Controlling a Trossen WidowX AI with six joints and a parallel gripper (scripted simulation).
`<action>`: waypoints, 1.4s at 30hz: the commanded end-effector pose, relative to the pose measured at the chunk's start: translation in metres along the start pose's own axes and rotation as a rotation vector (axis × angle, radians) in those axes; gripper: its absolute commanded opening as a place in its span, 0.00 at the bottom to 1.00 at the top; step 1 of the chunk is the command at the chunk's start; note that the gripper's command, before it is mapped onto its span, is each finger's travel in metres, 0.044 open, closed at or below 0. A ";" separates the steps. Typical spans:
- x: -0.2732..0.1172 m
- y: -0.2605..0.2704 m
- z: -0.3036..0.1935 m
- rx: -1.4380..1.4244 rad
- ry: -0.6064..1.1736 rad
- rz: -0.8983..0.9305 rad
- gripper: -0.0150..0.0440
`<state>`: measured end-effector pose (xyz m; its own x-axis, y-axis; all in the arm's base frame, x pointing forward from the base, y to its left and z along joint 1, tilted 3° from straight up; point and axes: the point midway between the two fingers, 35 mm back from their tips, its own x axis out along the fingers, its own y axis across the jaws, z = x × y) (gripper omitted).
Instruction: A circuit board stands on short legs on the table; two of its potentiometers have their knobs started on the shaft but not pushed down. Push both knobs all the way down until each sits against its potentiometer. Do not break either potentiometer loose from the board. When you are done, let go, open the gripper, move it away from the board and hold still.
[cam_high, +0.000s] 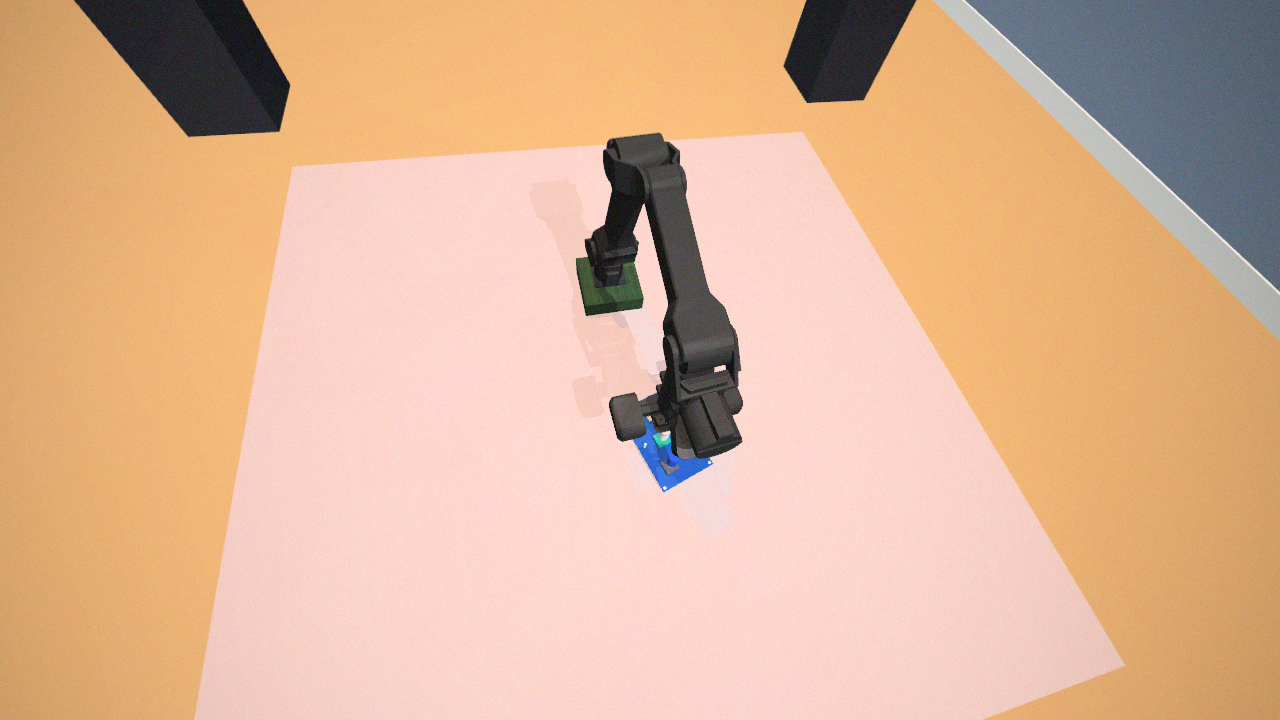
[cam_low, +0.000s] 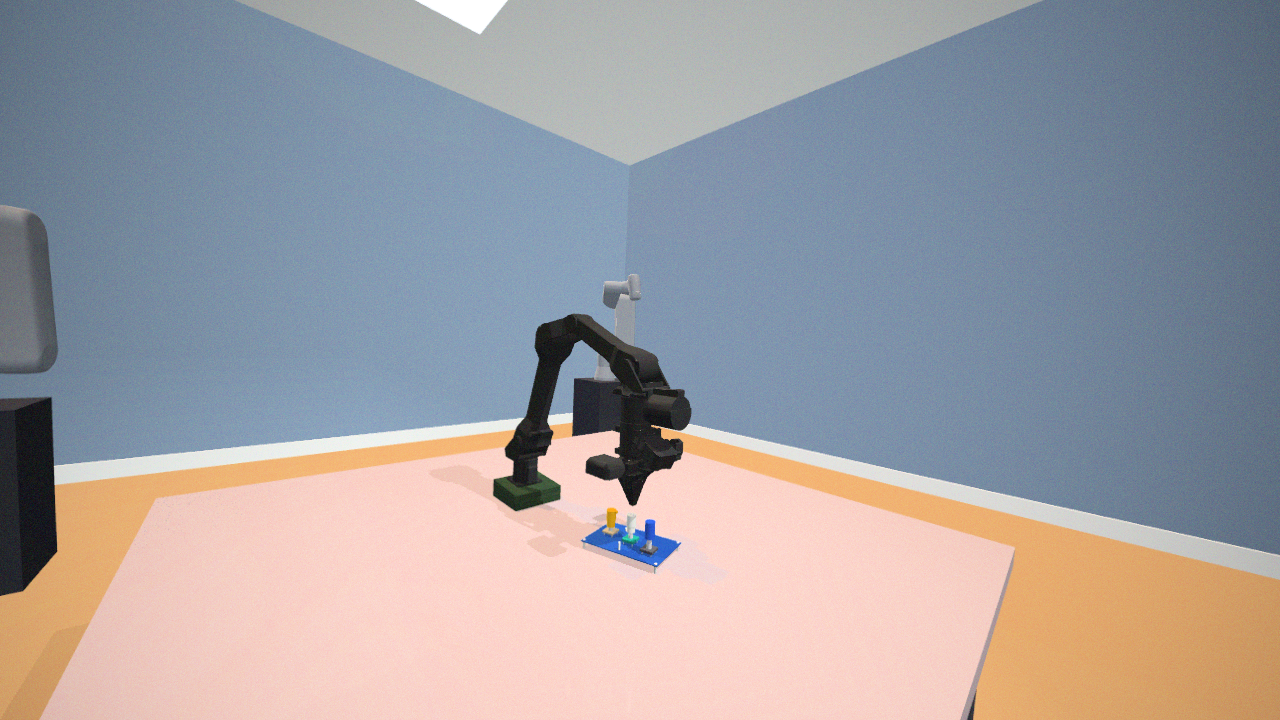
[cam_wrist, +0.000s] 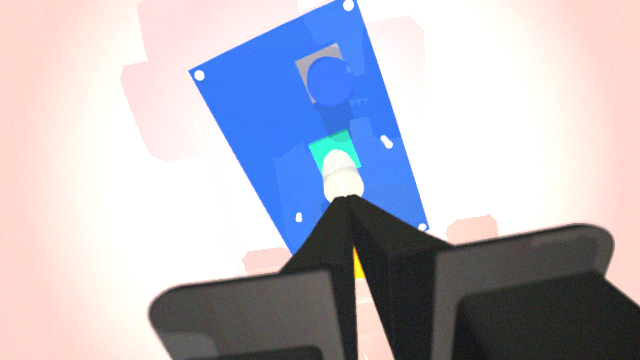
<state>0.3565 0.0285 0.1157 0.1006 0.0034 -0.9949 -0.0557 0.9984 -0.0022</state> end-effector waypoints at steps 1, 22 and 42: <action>0.009 -0.001 -0.001 0.006 0.005 -0.003 0.25; 0.014 -0.001 -0.001 0.006 0.005 -0.003 0.25; 0.018 -0.001 -0.001 0.006 0.005 -0.003 0.25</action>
<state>0.3570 0.0284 0.0984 0.0955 0.0029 -0.9954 -0.0526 0.9986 -0.0021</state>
